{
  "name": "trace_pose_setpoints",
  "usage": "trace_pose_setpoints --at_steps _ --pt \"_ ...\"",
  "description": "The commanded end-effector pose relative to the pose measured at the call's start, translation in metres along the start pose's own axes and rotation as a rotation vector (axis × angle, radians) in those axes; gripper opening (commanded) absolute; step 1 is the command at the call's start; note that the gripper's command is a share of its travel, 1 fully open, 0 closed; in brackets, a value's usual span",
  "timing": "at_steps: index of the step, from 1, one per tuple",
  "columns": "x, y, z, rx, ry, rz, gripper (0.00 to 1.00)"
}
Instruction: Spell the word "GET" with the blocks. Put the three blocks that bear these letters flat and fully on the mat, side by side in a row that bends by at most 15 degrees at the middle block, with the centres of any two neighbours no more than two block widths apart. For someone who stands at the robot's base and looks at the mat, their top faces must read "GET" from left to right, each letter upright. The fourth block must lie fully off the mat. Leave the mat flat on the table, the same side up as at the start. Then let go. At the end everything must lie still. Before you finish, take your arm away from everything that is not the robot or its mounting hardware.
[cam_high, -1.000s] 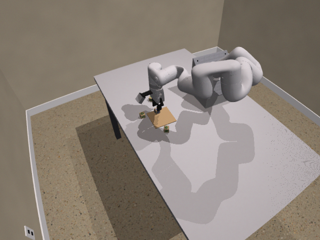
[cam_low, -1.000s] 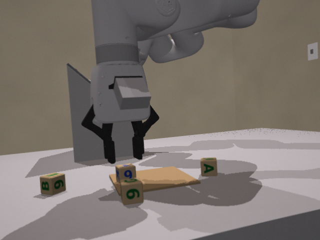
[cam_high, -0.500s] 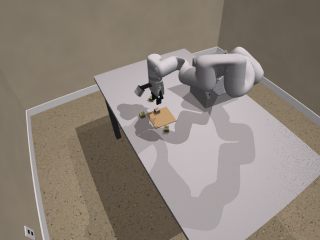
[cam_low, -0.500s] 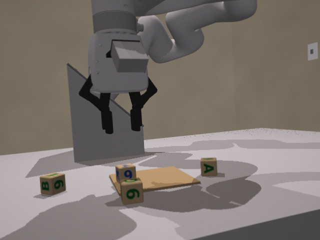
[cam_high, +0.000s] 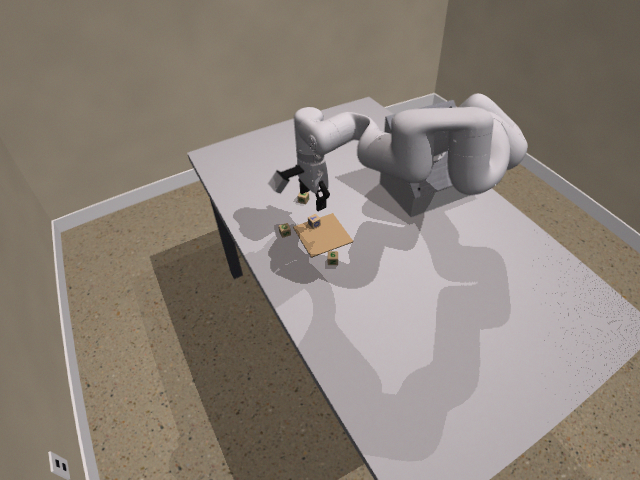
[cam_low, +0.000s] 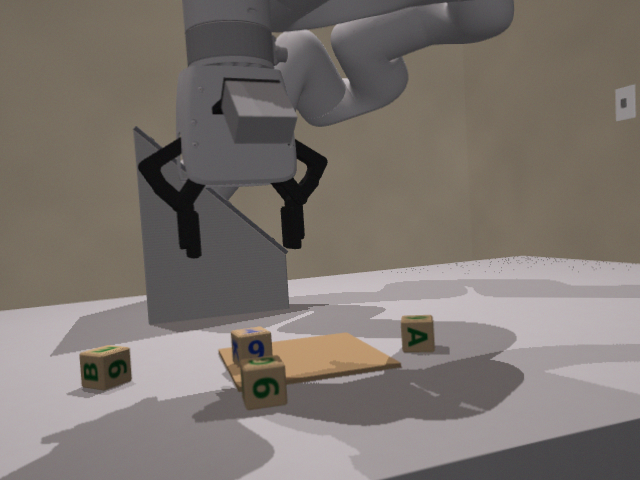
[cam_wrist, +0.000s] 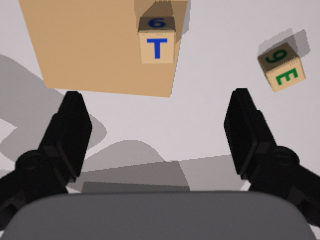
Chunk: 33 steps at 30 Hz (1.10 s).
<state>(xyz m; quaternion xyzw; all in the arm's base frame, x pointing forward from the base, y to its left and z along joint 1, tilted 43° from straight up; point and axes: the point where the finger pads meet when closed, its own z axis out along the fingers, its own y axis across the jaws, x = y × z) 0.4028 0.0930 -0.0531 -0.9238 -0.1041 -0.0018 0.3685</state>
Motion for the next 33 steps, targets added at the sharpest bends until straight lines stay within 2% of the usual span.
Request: trace_pose_setpoints --at_steps 1,7,9,11,13,15,18,19,33 --pt "0.001 0.001 -0.002 -0.002 0.004 0.000 1.00" --pt "0.002 0.001 -0.002 -0.003 0.004 0.003 1.00" --pt "0.022 0.006 -0.002 -0.006 0.006 0.041 1.00" --pt "0.060 0.014 0.001 -0.007 0.007 0.118 1.00" --pt "0.083 0.018 0.004 -0.004 0.006 0.171 1.00" --pt "0.093 0.019 0.006 -0.002 0.004 0.195 1.00" --pt "0.094 0.020 0.006 -0.002 0.004 0.197 1.00" --pt "0.094 0.020 0.006 -0.002 0.004 0.197 0.64" --pt "0.094 0.020 0.006 -0.002 0.004 0.197 0.64"
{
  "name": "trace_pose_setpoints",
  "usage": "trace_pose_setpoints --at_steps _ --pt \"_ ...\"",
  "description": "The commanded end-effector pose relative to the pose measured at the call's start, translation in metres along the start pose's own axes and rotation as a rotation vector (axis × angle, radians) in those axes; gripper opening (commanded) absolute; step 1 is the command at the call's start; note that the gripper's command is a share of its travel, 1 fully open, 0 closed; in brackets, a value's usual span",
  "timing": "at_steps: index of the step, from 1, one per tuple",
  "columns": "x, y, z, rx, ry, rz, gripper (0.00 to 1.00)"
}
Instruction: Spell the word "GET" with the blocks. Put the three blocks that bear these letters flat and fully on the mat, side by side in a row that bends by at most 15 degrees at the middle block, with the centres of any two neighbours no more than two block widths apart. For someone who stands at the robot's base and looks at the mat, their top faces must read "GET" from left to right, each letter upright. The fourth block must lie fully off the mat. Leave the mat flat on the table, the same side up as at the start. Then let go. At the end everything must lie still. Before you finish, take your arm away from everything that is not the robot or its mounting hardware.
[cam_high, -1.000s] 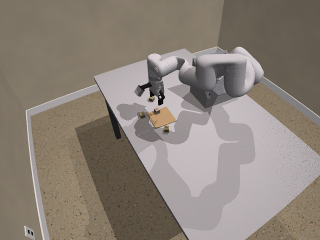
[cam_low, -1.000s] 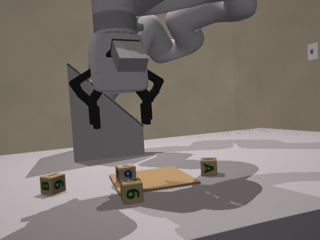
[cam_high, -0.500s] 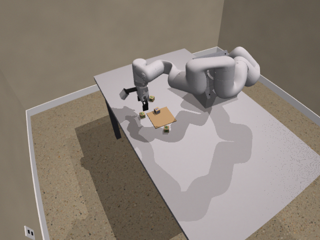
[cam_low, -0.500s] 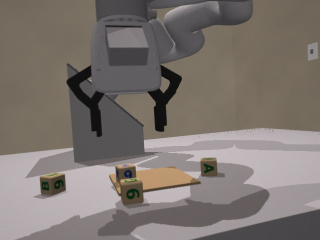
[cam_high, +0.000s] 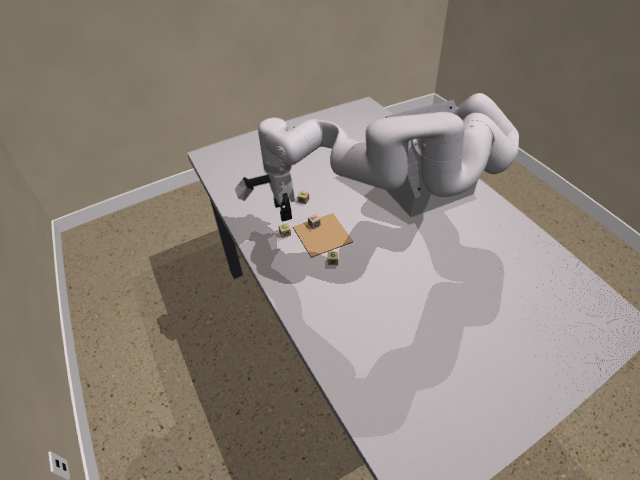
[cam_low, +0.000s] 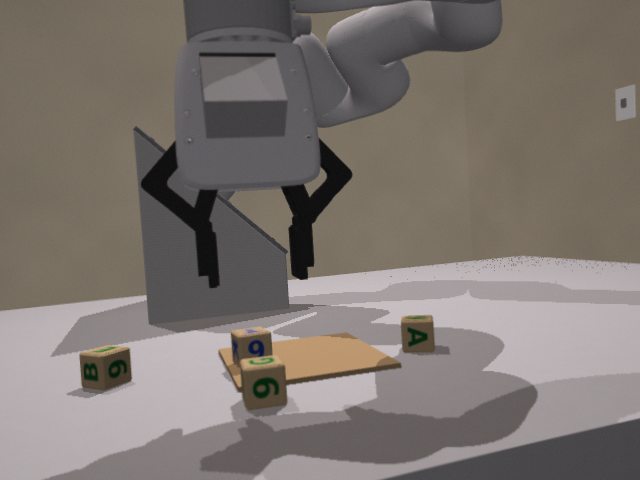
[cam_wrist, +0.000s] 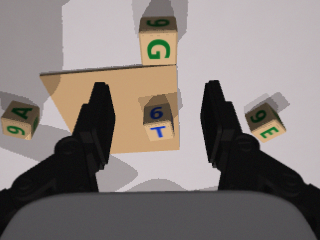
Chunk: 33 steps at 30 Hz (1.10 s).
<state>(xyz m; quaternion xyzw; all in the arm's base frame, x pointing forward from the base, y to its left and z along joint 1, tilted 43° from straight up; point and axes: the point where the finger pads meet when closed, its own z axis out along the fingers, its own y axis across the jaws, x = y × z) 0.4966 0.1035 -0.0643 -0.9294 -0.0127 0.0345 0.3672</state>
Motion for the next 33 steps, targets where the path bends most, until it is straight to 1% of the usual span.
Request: trace_pose_setpoints --at_steps 1,24,33 --pt "0.0014 0.0008 -0.0026 -0.002 0.005 0.000 0.64" --pt "0.0014 0.0008 -0.0023 -0.002 0.005 0.000 0.64" --pt "0.0014 0.0008 0.0019 -0.002 0.005 0.000 0.64"
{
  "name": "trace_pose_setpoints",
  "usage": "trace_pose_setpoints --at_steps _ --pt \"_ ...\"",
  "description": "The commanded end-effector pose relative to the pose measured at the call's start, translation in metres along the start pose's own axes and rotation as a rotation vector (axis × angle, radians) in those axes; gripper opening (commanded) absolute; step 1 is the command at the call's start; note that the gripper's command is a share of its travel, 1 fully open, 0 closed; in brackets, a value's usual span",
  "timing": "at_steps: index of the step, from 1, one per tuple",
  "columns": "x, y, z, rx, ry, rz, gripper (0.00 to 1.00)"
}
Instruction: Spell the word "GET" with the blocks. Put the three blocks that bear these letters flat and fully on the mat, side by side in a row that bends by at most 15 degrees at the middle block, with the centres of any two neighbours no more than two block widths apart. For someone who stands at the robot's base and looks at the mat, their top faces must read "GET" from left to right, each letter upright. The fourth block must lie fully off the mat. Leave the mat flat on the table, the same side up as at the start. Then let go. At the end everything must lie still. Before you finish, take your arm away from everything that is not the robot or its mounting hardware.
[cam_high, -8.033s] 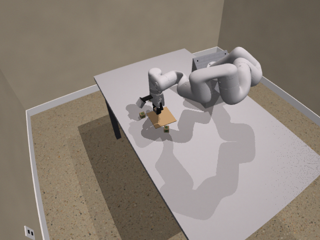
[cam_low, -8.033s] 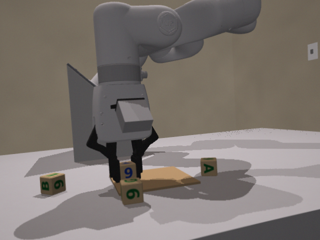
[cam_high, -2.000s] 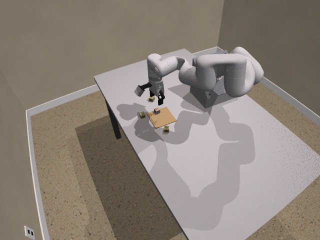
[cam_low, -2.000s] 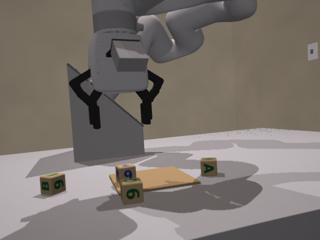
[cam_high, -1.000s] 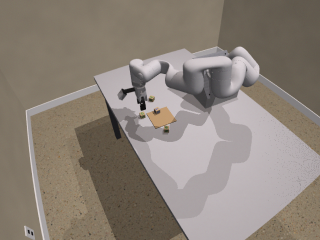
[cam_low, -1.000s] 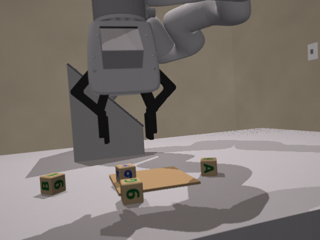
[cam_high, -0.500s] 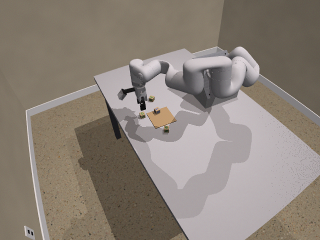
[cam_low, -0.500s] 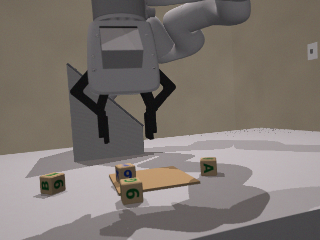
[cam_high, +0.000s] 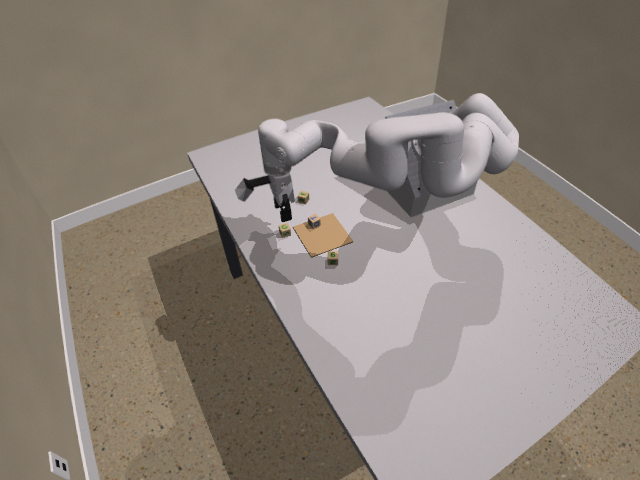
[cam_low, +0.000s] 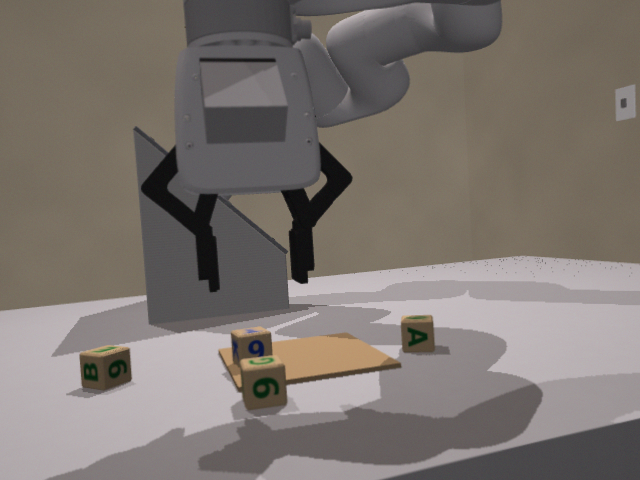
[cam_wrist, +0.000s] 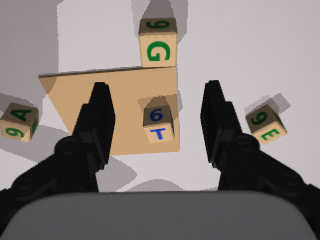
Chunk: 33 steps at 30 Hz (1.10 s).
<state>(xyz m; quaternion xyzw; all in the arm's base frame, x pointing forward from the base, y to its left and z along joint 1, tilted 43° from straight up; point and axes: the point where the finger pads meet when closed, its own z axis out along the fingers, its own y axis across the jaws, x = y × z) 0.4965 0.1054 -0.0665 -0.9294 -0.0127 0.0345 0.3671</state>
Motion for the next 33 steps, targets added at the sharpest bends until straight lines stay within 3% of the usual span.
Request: trace_pose_setpoints --at_steps 1,33 --pt "0.001 0.001 -0.001 -0.002 0.005 0.000 0.64" --pt "0.002 0.001 0.039 -0.002 0.005 0.000 0.64"
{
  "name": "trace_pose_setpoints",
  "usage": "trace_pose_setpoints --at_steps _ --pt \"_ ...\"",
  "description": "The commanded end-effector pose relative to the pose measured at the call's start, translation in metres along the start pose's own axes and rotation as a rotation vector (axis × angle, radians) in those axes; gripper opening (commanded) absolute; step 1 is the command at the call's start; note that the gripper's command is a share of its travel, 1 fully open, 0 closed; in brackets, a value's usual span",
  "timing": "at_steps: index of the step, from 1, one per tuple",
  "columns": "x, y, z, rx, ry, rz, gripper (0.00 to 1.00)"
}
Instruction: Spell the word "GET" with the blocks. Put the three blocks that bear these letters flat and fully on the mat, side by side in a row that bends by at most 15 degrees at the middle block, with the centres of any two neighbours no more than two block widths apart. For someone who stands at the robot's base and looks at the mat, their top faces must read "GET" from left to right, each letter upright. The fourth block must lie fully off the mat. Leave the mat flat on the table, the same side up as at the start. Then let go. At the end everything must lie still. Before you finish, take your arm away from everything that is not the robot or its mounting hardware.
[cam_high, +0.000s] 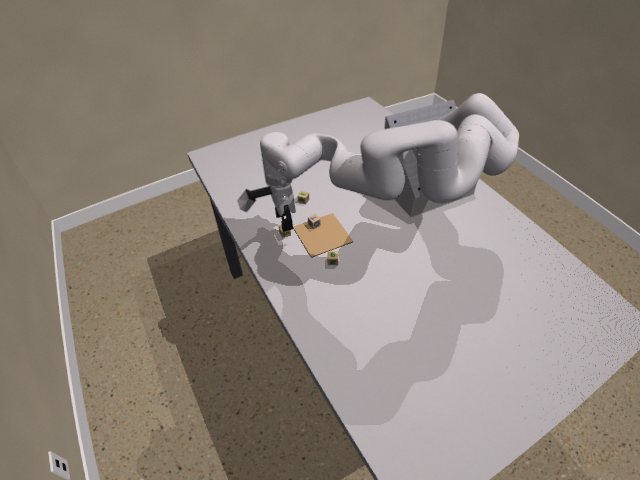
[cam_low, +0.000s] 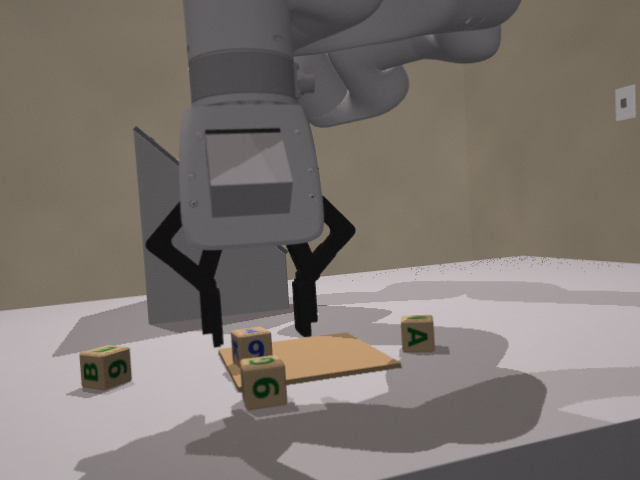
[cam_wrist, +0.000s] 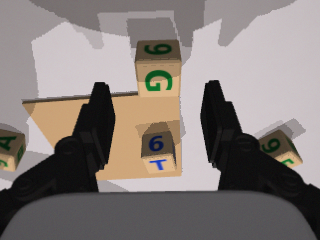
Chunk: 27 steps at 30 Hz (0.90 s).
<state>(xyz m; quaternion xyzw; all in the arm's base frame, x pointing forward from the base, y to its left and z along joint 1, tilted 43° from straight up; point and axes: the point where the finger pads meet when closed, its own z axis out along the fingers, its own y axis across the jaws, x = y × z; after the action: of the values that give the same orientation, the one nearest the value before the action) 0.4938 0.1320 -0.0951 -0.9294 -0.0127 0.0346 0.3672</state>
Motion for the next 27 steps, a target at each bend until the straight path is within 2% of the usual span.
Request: trace_pose_setpoints --at_steps 1,27 --pt "0.0016 0.0008 0.0010 -0.002 0.005 0.000 0.64" --pt "0.0016 0.0009 0.0074 -0.002 0.005 0.000 0.64"
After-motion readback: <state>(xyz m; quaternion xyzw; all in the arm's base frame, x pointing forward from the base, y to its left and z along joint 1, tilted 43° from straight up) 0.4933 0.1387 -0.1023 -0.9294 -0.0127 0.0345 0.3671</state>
